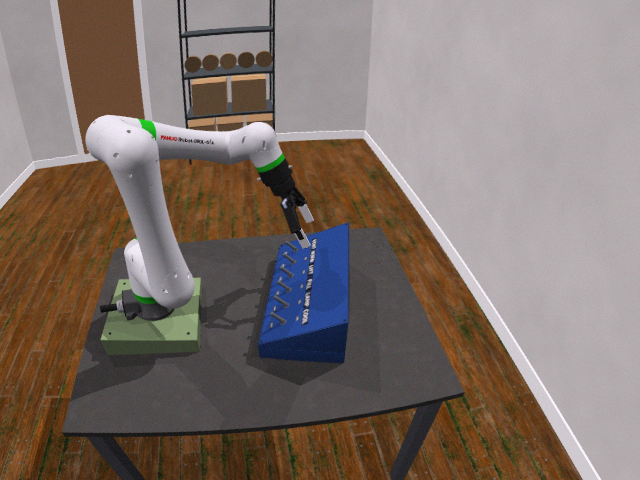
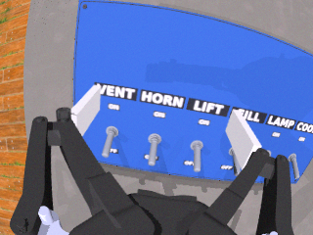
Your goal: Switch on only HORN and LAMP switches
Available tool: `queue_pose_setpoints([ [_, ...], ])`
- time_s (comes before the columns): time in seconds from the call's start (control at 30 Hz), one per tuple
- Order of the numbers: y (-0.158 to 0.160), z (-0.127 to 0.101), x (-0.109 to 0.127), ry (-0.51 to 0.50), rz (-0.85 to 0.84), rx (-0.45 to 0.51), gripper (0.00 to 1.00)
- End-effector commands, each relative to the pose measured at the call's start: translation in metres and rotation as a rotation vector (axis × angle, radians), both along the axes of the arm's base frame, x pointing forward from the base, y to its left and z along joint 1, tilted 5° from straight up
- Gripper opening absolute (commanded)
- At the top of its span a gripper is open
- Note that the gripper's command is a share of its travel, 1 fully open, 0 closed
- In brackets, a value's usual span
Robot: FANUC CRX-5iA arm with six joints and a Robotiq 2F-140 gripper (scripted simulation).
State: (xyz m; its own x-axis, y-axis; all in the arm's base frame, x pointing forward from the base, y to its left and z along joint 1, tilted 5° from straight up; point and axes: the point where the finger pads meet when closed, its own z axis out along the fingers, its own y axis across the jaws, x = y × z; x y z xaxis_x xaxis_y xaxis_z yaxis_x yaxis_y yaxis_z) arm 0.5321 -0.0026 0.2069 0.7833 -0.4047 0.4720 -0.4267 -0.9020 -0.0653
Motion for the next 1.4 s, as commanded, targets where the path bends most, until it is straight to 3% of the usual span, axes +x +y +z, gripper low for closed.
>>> queue_pose_setpoints([
  [0.0, -0.002, 0.0, -0.001, 0.0, 0.0, 0.0, 1.0],
  [0.8, -0.06, -0.004, -0.028, 0.0, 0.0, 0.0, 1.0],
  [1.37, -0.064, -0.004, -0.03, 0.0, 0.0, 0.0, 1.0],
])
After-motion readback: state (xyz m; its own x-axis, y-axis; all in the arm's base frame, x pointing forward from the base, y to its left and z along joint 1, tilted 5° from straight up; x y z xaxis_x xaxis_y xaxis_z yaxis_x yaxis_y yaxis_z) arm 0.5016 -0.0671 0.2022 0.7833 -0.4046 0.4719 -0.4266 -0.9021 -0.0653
